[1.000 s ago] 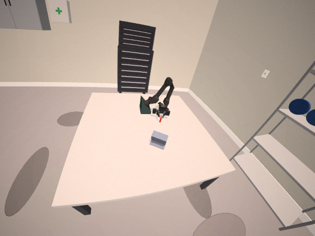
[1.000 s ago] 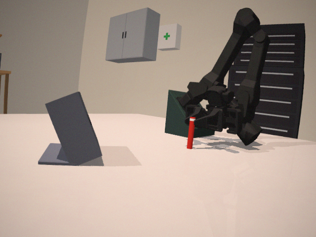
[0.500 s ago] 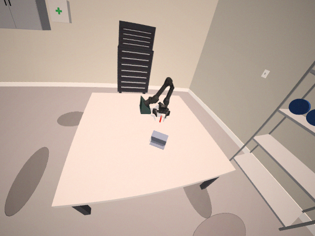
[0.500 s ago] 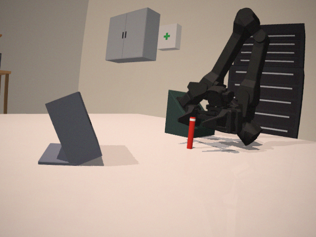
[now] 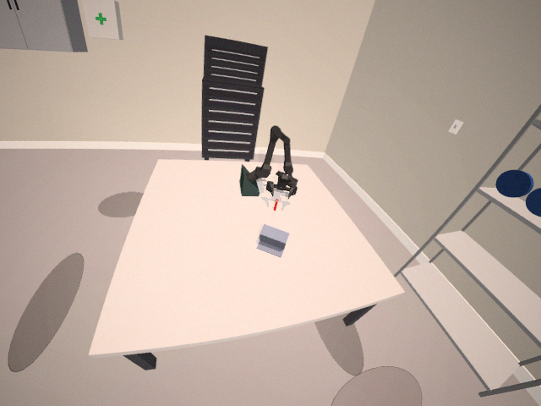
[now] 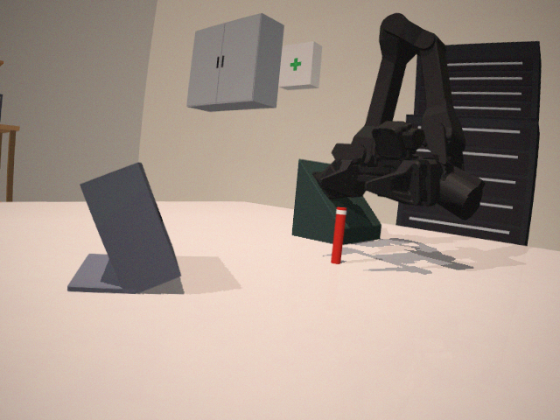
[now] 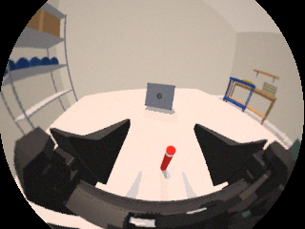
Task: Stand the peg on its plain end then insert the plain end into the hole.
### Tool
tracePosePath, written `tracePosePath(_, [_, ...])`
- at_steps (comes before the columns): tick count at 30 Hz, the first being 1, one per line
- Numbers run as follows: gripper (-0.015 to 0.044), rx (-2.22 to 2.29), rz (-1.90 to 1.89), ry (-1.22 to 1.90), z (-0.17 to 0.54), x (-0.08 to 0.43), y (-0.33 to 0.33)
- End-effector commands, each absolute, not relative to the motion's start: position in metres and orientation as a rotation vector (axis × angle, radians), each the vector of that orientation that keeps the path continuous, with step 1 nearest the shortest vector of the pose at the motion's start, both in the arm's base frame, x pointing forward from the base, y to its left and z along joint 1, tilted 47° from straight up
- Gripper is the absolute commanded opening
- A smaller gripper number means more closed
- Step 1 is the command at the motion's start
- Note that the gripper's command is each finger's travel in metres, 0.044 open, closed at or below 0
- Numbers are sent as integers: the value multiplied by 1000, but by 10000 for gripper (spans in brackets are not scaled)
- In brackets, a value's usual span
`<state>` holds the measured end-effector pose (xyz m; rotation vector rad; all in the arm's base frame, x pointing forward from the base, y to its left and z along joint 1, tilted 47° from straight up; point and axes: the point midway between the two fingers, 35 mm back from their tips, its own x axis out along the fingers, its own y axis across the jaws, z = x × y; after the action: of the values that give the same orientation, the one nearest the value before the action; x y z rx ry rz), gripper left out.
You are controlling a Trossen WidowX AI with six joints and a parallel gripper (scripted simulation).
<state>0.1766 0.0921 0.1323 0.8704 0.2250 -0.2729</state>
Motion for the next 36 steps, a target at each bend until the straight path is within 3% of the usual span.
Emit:
tracePosePath(1, [440,876,-275,237,154,178,72])
tracePosePath(13, [440,865,-224,184,201,157,1])
tracePosePath(36, [440,424,-264,640,163,159,16])
